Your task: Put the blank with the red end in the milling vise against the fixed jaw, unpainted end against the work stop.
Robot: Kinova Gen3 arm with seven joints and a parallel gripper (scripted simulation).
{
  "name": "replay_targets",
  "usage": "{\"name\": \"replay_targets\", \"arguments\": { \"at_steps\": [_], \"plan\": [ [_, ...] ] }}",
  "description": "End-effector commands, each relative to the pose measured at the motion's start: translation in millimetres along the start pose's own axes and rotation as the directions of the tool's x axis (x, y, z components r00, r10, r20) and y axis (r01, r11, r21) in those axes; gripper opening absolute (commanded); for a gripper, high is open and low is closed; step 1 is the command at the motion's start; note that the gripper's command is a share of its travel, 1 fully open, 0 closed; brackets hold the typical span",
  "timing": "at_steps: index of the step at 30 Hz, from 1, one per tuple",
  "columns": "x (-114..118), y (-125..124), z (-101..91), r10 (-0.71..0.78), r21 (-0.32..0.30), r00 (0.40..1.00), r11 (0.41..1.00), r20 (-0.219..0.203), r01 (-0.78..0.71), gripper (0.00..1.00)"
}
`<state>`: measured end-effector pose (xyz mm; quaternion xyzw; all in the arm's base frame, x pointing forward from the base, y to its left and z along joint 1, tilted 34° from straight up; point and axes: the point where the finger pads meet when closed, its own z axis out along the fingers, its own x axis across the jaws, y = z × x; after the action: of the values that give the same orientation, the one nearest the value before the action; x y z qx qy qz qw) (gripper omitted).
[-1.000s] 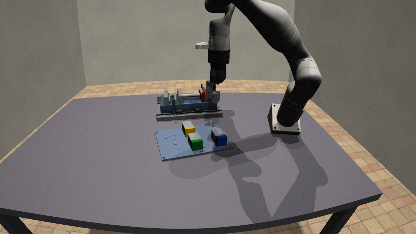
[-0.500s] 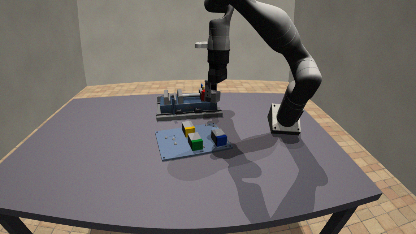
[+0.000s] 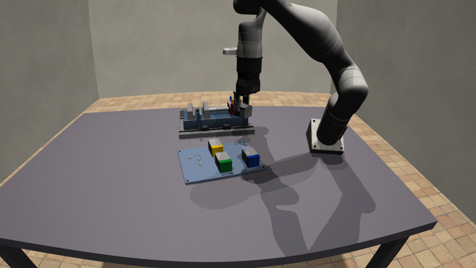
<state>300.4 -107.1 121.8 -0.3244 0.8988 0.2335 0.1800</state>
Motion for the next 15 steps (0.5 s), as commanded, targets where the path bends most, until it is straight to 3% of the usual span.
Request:
{"name": "replay_targets", "arguments": {
  "at_steps": [1, 15],
  "plan": [
    [-0.9, 0.5, 1.0, 0.027, -0.002, 1.0, 1.0, -0.004, -0.027, 0.0],
    [-0.9, 0.5, 1.1, 0.211, 0.0, 0.978, 0.978, -0.003, -0.211, 0.0]
  ]
}}
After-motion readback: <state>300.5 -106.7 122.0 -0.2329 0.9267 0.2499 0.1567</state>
